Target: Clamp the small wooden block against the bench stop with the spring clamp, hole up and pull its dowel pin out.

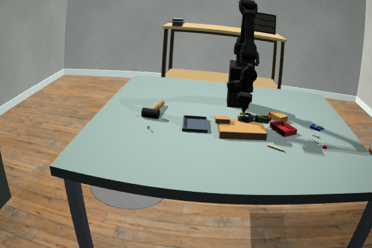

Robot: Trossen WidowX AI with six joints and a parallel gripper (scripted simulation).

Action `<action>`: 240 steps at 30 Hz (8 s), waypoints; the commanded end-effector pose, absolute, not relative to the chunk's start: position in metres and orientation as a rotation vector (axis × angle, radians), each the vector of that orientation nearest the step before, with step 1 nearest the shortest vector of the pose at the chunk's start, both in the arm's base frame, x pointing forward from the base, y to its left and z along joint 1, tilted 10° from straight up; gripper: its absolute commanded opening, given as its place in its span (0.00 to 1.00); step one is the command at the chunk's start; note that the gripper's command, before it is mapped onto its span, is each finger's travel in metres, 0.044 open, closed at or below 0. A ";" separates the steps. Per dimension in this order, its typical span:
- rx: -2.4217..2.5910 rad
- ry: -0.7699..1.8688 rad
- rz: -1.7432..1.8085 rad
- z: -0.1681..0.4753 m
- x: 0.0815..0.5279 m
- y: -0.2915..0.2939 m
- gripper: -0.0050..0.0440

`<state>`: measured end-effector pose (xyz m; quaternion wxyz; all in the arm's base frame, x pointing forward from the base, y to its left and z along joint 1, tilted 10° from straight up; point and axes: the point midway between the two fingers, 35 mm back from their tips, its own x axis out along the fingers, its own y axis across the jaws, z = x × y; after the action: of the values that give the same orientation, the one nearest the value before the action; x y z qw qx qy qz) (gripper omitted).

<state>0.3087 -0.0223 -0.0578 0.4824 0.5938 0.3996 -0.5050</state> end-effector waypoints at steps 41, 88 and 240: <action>0.734 1.291 -0.633 -0.055 0.309 -0.022 0.10; 1.540 0.913 -1.305 -0.053 0.309 -0.022 0.10; 0.984 1.206 -0.842 -0.042 0.307 -0.022 0.10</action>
<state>0.3064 -0.0219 -0.0430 0.6322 0.4314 0.5274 -0.3688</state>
